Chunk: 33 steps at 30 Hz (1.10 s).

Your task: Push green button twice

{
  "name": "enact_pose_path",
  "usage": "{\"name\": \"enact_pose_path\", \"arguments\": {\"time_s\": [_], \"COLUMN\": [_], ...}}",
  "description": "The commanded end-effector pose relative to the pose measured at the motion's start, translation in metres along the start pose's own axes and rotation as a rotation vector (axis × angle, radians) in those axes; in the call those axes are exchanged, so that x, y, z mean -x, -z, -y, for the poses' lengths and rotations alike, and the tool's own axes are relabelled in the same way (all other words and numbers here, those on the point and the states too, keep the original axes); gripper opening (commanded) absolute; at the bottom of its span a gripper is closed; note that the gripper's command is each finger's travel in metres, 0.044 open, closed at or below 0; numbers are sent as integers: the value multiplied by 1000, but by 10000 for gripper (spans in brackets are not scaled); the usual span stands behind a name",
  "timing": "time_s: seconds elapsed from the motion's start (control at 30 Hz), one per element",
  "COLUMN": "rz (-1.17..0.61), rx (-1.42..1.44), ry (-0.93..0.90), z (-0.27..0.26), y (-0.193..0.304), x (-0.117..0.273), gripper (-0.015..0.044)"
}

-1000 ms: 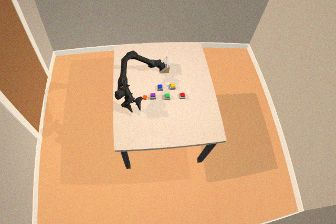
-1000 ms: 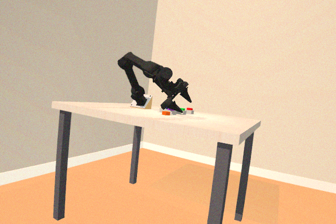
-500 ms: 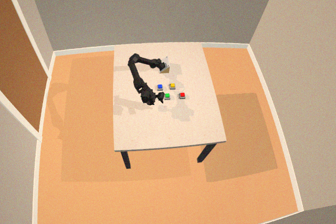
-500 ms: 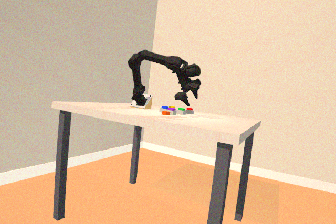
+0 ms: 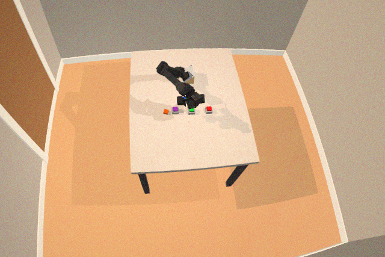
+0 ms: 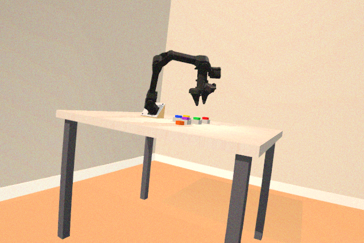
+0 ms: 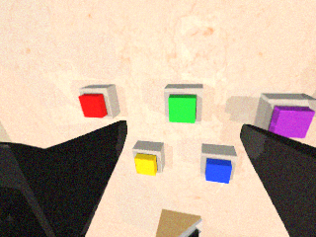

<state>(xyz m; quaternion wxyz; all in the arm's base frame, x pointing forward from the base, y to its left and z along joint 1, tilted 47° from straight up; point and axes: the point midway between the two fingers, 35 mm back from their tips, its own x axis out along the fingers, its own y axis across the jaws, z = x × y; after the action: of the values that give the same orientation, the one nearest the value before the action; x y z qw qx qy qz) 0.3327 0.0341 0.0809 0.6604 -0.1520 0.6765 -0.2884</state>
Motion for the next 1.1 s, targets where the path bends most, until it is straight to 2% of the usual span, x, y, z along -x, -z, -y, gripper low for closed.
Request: {"name": "enact_pose_path", "arguments": {"time_s": [0.0, 0.2, 0.27, 0.43, 0.67, 0.7, 1.07], "rz": [19, 32, 32, 33, 33, 33, 33], "rx": [44, 63, 63, 63, 63, 63, 63], "ry": [119, 167, 167, 169, 169, 169, 169], "z": [-12, -16, -15, -6, -5, -5, -5], "y": [15, 21, 20, 18, 18, 18, 18], "x": [7, 10, 2, -48, -50, -50, -54], "gripper": [400, 400, 348, 216, 32, 20, 20]}}
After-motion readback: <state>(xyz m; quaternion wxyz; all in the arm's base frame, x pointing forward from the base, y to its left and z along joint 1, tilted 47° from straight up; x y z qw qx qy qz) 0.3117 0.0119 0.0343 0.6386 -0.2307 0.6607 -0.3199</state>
